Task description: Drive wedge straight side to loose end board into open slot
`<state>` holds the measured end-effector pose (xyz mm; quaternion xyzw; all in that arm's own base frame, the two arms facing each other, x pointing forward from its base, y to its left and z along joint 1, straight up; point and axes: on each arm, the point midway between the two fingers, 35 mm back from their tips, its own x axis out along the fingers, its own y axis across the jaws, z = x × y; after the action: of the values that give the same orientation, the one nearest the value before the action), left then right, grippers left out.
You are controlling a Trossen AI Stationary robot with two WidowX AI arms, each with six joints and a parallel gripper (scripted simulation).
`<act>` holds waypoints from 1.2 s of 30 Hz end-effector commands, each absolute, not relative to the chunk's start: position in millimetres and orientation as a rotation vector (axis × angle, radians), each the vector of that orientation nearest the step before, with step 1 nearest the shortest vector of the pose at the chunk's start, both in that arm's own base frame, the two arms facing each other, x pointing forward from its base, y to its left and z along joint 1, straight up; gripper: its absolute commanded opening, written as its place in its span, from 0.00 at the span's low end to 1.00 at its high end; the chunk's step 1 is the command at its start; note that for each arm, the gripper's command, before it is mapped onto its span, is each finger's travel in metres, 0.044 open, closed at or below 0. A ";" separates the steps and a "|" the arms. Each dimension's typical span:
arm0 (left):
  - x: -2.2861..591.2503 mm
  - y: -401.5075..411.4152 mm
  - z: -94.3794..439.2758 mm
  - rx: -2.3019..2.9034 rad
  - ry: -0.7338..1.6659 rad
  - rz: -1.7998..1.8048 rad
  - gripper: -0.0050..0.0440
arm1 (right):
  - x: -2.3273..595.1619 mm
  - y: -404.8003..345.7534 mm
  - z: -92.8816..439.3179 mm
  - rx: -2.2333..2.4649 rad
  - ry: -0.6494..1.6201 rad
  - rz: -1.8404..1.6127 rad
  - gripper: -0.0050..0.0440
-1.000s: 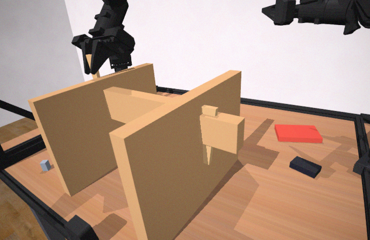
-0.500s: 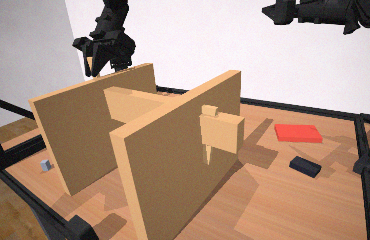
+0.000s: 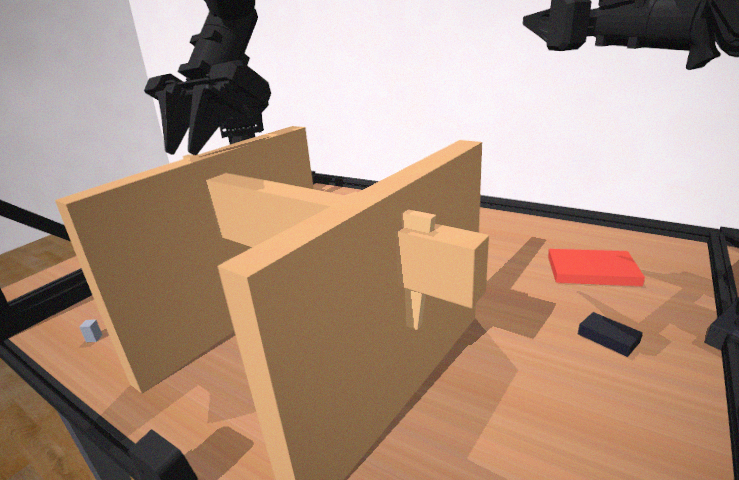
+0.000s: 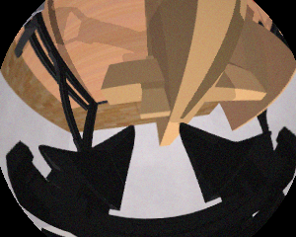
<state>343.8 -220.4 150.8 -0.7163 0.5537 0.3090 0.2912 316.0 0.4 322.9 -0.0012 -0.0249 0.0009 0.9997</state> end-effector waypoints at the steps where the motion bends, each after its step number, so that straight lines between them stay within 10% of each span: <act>1: 343.9 -220.6 150.8 -1.910 1.476 0.823 0.74 | 315.9 0.4 323.1 -0.002 -0.050 0.002 1.00; 7: 343.9 -220.6 150.8 -1.910 1.476 0.823 1.00 | 315.9 0.4 323.1 -0.002 -0.050 0.002 1.00; 19: 307.0 -236.4 211.5 -1.908 1.535 0.890 1.00 | 315.9 0.4 323.1 -0.002 -0.050 0.002 1.00; 36: 332.4 -235.7 236.4 -0.716 1.232 0.371 0.27 | 315.9 0.4 323.1 -0.002 -0.050 0.002 1.00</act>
<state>331.1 -234.5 229.0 -0.4136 0.5670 0.1958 0.6850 316.0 0.7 322.8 -0.0012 -0.0248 0.0014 0.9997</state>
